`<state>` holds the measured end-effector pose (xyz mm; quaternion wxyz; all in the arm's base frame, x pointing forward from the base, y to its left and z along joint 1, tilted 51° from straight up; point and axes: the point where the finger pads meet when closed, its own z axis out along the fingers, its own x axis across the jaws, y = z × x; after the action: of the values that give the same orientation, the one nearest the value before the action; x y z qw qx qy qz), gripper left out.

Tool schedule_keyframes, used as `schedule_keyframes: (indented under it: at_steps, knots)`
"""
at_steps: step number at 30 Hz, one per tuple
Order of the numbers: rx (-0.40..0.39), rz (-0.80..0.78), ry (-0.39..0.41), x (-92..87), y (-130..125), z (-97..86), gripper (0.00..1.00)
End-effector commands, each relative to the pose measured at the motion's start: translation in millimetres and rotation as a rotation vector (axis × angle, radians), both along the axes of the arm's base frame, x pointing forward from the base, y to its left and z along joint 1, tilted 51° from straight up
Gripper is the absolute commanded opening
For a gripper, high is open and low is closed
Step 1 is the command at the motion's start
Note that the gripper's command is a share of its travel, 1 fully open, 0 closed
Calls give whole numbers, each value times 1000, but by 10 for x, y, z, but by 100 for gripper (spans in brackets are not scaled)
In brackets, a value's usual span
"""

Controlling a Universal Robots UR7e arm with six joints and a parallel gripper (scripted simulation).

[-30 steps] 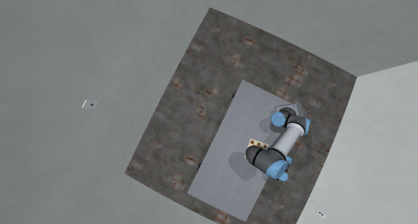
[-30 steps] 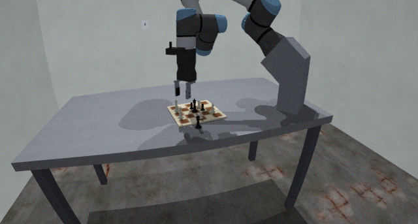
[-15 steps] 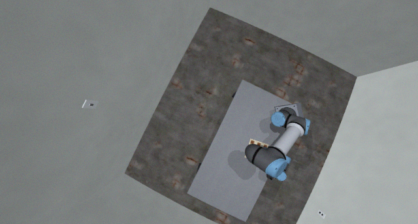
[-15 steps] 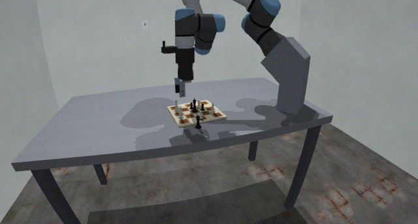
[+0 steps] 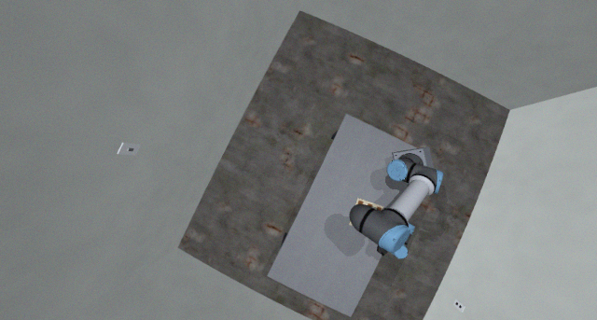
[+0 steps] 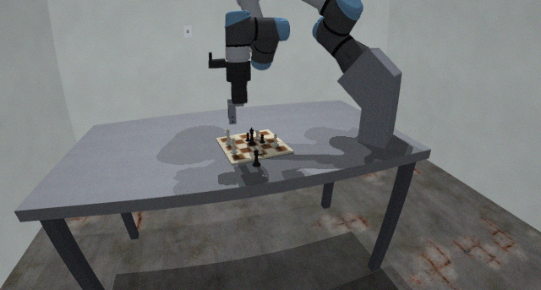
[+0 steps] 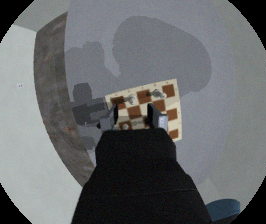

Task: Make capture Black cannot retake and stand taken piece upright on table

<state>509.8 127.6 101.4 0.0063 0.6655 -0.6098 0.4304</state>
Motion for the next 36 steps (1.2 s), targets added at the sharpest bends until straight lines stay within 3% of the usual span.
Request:
schedule_keyframes:
  at_steps: [1, 11, 12, 36]
  knots:
    - [23, -27, -21, -2, -12, 19, 100]
    - [30, -35, -28, -2, -17, 23, 100]
    - [30, -35, -28, -2, -17, 23, 79]
    - [30, -35, -28, -2, -17, 23, 79]
